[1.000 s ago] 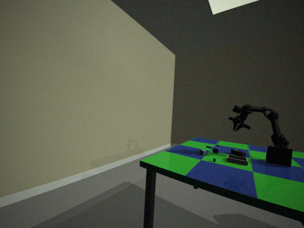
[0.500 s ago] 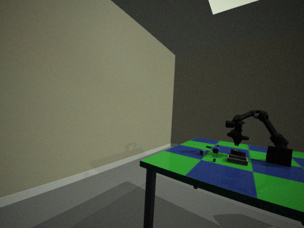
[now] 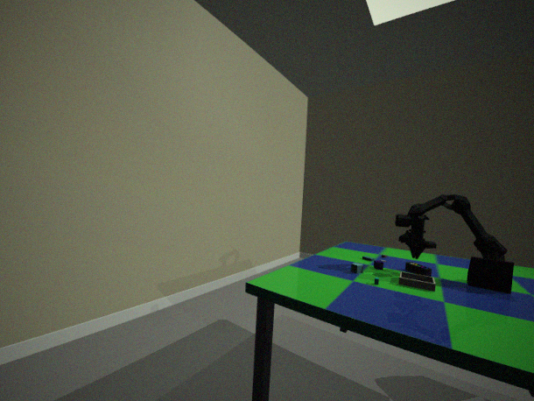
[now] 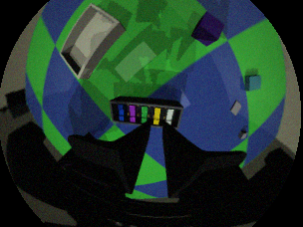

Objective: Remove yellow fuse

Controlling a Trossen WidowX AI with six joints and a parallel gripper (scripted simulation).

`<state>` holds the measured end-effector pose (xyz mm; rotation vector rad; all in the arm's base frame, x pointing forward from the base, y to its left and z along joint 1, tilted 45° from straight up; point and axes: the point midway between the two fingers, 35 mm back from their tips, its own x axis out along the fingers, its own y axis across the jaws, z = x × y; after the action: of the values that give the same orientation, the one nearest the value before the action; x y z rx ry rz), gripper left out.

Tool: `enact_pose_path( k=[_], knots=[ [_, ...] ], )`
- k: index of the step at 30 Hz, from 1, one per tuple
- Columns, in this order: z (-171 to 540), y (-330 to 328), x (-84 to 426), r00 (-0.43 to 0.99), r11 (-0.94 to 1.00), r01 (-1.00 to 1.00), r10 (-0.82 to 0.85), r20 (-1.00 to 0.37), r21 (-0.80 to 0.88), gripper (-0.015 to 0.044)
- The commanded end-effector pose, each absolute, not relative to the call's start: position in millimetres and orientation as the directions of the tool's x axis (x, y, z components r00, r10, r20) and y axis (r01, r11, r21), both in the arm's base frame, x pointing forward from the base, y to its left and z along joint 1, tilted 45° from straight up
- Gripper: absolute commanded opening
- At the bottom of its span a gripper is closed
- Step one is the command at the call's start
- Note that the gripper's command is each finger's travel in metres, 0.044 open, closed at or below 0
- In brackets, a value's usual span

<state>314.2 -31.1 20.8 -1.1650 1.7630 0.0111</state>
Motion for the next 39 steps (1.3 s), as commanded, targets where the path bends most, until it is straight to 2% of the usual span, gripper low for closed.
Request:
enact_pose_path(
  k=[1, 39],
  knots=[
    [16, -36, 311, -0.064, 0.539, -0.707, -0.694, -0.717, -0.458, 0.0074],
    [2, -54, 310, -0.064, 0.538, -0.707, -0.695, -0.716, -0.459, 0.0074]
  ],
)
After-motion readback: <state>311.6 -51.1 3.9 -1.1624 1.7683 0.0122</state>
